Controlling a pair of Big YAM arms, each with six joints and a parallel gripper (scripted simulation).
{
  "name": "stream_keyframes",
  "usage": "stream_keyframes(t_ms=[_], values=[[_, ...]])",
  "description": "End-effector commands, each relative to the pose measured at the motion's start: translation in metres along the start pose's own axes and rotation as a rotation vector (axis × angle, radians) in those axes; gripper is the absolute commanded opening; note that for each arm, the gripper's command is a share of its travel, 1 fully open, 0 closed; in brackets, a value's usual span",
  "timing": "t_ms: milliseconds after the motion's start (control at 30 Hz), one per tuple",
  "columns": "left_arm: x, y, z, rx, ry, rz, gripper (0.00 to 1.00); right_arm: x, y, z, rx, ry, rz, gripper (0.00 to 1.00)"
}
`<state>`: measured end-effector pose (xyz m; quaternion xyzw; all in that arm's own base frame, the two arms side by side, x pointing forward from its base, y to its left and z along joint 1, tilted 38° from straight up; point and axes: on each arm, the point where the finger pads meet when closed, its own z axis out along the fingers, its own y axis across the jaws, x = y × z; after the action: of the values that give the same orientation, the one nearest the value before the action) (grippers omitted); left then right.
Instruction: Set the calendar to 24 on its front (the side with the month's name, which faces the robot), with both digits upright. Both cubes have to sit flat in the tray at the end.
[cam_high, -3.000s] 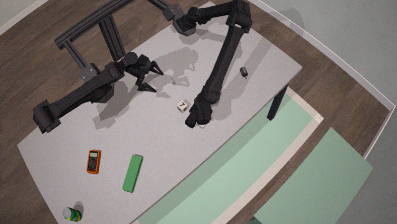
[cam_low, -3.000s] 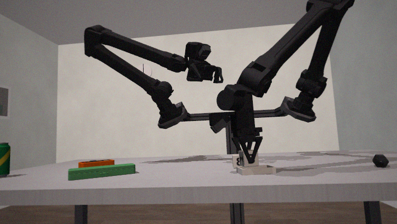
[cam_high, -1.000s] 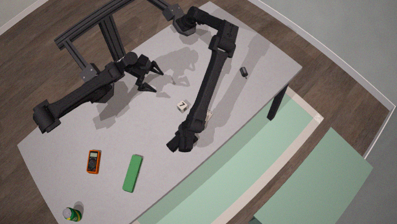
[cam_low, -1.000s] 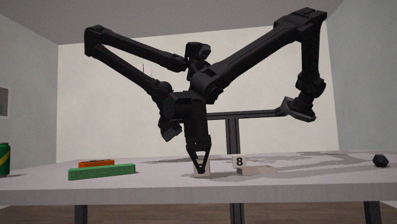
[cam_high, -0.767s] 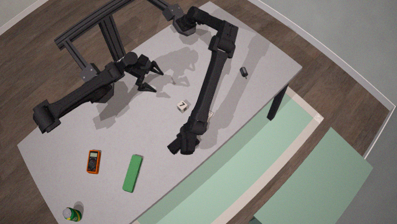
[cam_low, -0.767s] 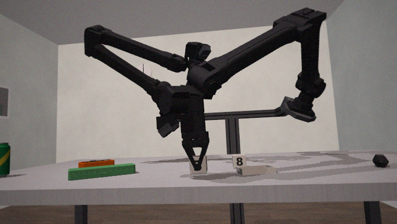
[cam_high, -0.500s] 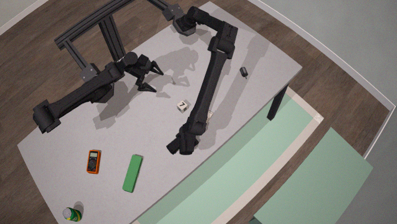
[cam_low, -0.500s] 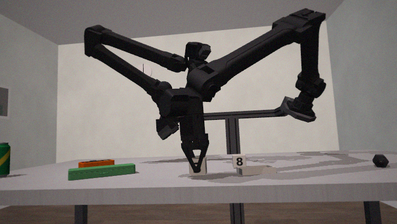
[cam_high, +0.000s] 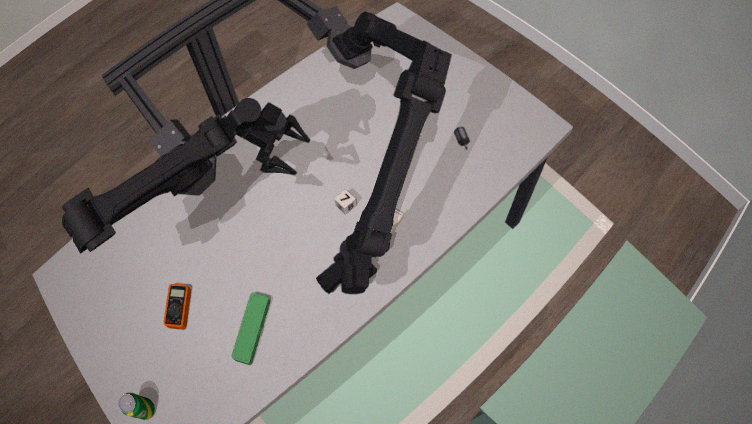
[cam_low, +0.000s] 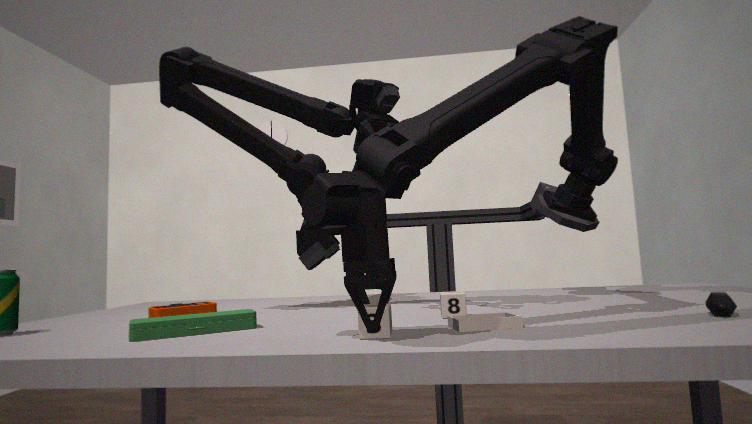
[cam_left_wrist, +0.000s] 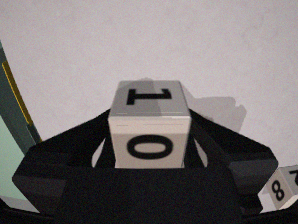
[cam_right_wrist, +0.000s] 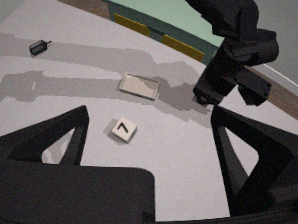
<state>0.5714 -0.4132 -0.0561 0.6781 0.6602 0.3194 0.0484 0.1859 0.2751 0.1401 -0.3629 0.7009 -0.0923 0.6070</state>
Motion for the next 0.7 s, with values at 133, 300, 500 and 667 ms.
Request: stream_keyframes(t_ms=[133,300,500,667], values=[[0.002,0.007,-0.017,-0.026,-0.026,-0.007,0.40,-0.005,0.001,0.000,0.000,-0.010,0.014,1.00],[0.004,0.007,-0.015,-0.027,-0.026,-0.012,0.40,-0.005,0.001,0.000,0.000,-0.010,0.014,1.00],[-0.003,-0.004,-0.027,-0.022,-0.025,0.004,0.69,-0.005,0.001,0.000,0.000,-0.010,0.014,1.00],[-0.007,-0.002,-0.038,-0.045,-0.045,-0.019,0.69,-0.005,0.001,0.000,0.000,-0.010,0.014,1.00]])
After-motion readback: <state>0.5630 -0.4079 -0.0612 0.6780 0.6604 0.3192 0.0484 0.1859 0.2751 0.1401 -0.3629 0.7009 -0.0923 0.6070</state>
